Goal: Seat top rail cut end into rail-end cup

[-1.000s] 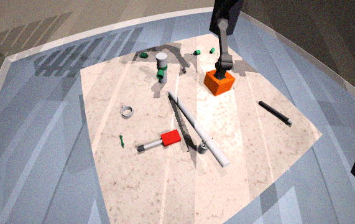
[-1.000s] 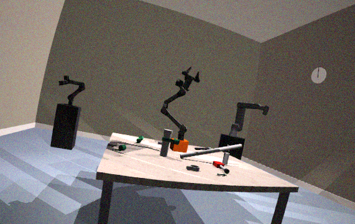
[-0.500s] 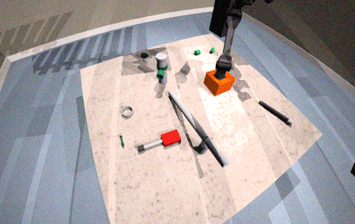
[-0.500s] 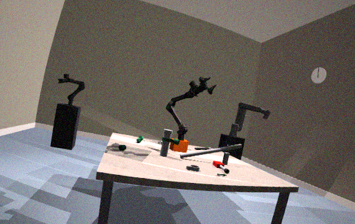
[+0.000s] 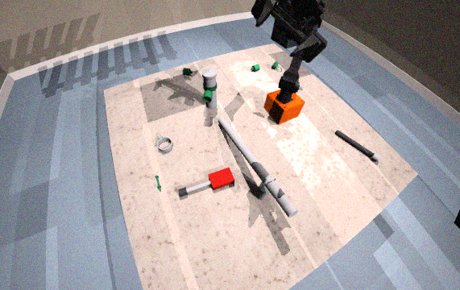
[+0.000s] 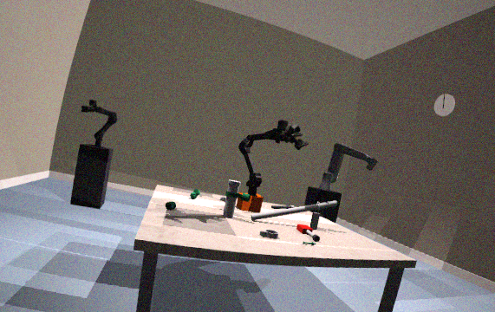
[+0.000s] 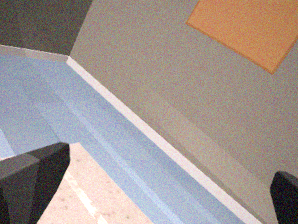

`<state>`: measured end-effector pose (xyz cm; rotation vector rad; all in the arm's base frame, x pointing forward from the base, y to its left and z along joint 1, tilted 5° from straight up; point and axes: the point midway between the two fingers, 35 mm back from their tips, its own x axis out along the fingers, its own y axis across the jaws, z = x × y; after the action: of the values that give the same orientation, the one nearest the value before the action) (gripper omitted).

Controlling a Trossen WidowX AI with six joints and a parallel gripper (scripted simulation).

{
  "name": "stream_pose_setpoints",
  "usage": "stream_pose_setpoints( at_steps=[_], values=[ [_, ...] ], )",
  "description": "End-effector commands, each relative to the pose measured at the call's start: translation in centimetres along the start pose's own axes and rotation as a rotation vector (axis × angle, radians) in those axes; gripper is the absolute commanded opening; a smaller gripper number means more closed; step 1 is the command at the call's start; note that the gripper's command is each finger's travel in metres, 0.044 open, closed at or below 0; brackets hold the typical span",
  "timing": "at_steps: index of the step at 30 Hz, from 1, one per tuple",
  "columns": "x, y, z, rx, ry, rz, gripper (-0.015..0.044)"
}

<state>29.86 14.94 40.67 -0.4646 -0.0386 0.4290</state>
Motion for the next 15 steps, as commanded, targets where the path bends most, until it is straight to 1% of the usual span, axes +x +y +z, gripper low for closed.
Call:
stream_pose_setpoints(
  at_steps=[1, 7, 13, 15],
  values=[
    [1.8, -0.1, -7.7, 0.125, 0.278, -0.003, 0.0440],
    [1.3, -0.3, -17.3, 0.313, 0.635, -0.045, 0.0440],
    [-2.1, -0.2, -25.9, 0.526, 0.999, -0.134, 0.0440],
    [-3.0, -0.1, -27.2, 0.567, 1.066, -0.155, 0.0440]
  ],
)
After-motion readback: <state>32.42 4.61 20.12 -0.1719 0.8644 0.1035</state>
